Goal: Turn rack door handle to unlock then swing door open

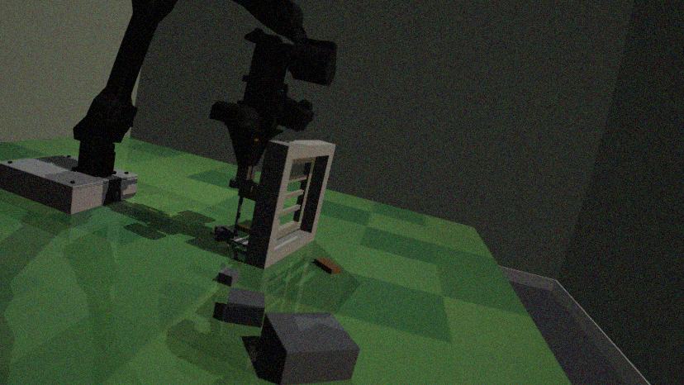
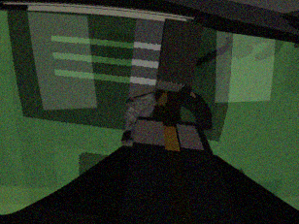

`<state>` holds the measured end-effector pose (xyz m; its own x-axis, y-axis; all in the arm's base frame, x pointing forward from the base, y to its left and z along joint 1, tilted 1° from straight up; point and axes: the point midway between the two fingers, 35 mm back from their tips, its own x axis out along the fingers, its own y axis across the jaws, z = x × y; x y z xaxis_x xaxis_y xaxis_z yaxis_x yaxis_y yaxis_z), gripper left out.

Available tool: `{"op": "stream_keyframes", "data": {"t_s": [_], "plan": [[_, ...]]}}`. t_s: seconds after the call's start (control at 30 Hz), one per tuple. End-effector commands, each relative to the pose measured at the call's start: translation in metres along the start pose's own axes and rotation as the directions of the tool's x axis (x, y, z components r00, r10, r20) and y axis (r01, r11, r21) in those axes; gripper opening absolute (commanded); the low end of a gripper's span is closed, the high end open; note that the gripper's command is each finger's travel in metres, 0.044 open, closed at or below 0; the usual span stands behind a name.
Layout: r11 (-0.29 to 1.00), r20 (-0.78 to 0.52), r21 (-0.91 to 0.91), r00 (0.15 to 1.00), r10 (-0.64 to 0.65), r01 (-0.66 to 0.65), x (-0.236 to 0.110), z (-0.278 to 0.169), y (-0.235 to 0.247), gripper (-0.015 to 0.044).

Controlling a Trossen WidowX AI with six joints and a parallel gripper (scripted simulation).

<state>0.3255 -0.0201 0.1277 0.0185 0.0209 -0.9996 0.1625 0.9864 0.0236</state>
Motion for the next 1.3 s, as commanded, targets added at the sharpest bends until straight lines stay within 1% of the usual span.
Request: {"op": "stream_keyframes", "data": {"t_s": [0.0, 0.33, 0.47, 0.53, 0.7, 0.83, 0.97, 1.1, 1.27], "plan": [[1.0, 0.006, 0.004, 1.0, -0.001, 0.001, -0.0011, 0.0001, -0.0001, 0.0096], [1.0, 0.006, 0.004, 1.0, -0.001, 0.001, -0.0011, 0.0001, -0.0001, 0.0029], [1.0, 0.006, 0.012, 1.0, -0.001, 0.001, -0.0011, 0.0001, -0.0001, 0.0027], [0.997, 0.006, 0.077, 1.0, -0.001, 0.0, -0.0011, 0.0001, -0.0001, 0.0027], [0.948, 0.006, 0.318, 1.0, -0.001, -0.001, -0.0011, 0.0001, -0.0001, 0.0027], [0.868, 0.006, 0.497, 1.0, -0.001, -0.002, -0.0011, 0.0001, -0.0001, 0.0027], [0.753, 0.006, 0.657, 1.0, -0.001, -0.003, -0.0011, 0.0001, -0.0001, 0.0027], [0.61, 0.006, 0.792, 1.0, -0.001, -0.004, -0.0011, 0.0001, -0.0001, 0.0027], [0.398, 0.006, 0.917, 1.0, -0.001, -0.005, -0.0011, 0.0001, -0.0001, 0.0027]]}}
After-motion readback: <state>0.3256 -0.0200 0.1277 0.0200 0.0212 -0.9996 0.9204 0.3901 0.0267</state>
